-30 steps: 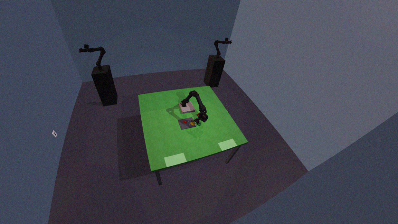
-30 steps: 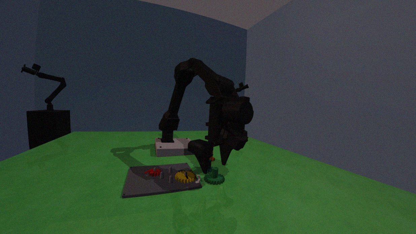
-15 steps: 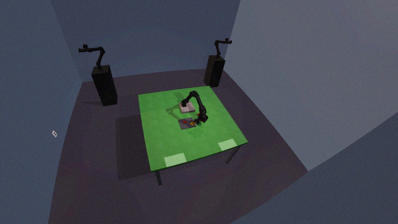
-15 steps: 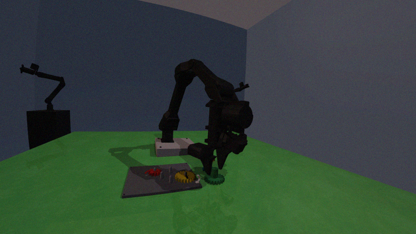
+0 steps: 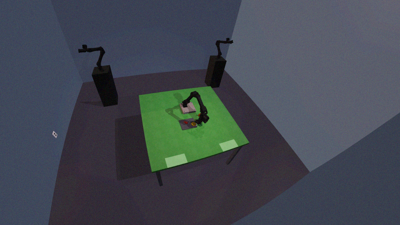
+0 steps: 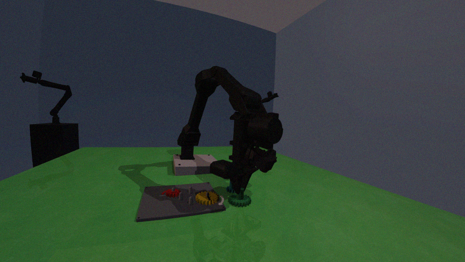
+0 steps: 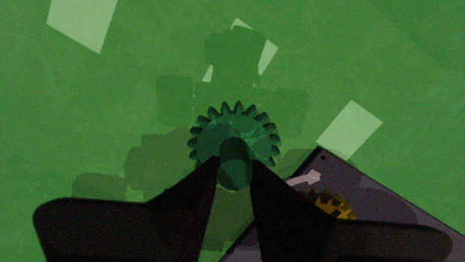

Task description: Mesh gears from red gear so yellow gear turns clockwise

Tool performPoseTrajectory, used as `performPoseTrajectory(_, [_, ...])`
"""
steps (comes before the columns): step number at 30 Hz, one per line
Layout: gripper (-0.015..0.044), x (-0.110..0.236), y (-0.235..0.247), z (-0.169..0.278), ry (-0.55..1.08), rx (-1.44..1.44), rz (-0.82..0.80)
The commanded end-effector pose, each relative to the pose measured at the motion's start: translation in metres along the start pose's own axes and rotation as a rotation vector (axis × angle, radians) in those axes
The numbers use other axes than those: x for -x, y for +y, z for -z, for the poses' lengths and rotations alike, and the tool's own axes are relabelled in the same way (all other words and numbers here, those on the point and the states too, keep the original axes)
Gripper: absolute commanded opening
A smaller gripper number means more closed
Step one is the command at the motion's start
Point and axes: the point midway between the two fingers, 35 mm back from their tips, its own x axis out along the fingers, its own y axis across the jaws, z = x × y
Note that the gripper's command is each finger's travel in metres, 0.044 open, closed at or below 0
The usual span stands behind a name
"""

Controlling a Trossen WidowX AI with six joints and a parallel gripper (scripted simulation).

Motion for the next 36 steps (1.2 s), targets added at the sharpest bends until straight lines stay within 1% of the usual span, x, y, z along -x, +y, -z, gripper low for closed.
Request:
performPoseTrajectory(1, [0.0,0.003,0.0,-0.001,-0.002,0.004,-0.001])
performPoseTrajectory(36, [0.0,0.073,0.0,-0.013,-0.003,0.004,-0.001])
